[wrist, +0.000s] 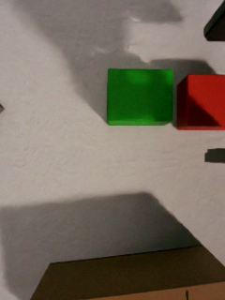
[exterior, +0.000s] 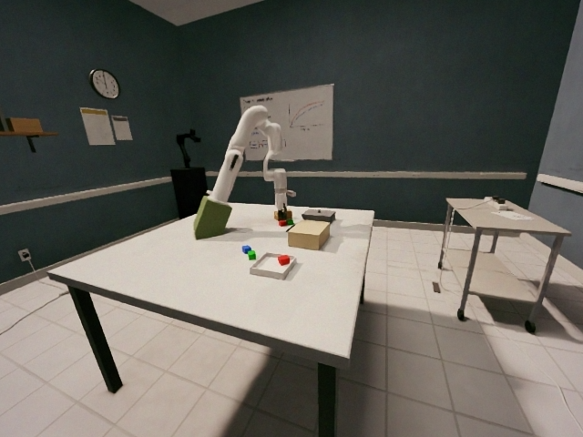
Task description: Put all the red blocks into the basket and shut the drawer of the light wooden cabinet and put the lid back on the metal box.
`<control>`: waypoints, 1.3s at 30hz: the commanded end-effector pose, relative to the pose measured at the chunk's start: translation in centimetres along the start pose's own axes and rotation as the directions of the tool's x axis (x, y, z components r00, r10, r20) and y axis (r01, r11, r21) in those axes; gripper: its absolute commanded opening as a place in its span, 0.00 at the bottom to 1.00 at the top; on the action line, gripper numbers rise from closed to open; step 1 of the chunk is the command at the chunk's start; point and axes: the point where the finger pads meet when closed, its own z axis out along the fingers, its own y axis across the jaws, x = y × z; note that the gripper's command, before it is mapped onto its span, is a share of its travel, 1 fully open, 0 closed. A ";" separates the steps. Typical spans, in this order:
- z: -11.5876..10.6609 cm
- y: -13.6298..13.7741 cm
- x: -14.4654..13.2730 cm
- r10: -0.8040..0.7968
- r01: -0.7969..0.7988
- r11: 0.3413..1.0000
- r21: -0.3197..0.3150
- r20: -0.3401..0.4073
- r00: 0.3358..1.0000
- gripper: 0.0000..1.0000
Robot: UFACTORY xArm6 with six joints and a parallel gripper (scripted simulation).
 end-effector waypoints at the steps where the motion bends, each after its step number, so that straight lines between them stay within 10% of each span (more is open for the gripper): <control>1: 0.0 0.0 0.1 0.000 0.000 1.000 -0.001 -0.002 1.000 0.69; 39: 0.6 0.0 0.2 0.000 0.000 1.000 -0.001 -0.002 1.000 0.69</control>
